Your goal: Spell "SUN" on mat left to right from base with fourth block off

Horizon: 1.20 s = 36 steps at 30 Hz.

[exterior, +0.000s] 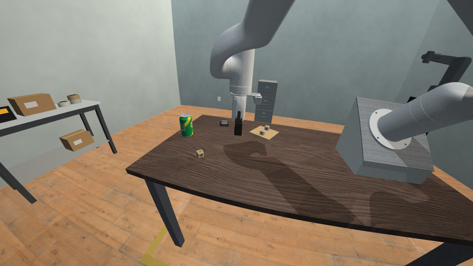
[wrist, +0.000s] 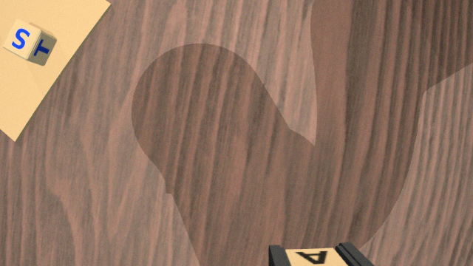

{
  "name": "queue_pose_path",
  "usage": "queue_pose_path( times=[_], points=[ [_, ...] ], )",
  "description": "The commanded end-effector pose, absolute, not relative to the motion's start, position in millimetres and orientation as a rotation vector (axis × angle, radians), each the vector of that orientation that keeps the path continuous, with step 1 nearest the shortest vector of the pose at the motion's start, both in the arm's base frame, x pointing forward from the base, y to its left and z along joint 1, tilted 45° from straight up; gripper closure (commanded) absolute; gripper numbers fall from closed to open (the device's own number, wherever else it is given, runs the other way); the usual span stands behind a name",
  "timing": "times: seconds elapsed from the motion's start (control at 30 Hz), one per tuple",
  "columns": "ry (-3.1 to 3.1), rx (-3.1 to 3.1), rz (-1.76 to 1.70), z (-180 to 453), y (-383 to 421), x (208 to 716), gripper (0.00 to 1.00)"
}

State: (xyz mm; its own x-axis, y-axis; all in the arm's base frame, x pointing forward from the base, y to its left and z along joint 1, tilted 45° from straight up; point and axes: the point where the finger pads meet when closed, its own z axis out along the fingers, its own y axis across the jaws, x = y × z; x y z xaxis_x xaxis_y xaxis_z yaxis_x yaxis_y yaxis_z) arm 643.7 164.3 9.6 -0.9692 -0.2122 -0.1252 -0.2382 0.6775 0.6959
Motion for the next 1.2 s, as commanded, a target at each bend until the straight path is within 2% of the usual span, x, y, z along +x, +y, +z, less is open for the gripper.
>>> queue_pose_path(
  times=[0.0,1.17],
  points=[
    [2.84,-0.392,1.185,9.4,161.8,644.5,0.77],
    [2.302,-1.31,0.981,-123.3,12.3,582.9,0.77]
  ],
)
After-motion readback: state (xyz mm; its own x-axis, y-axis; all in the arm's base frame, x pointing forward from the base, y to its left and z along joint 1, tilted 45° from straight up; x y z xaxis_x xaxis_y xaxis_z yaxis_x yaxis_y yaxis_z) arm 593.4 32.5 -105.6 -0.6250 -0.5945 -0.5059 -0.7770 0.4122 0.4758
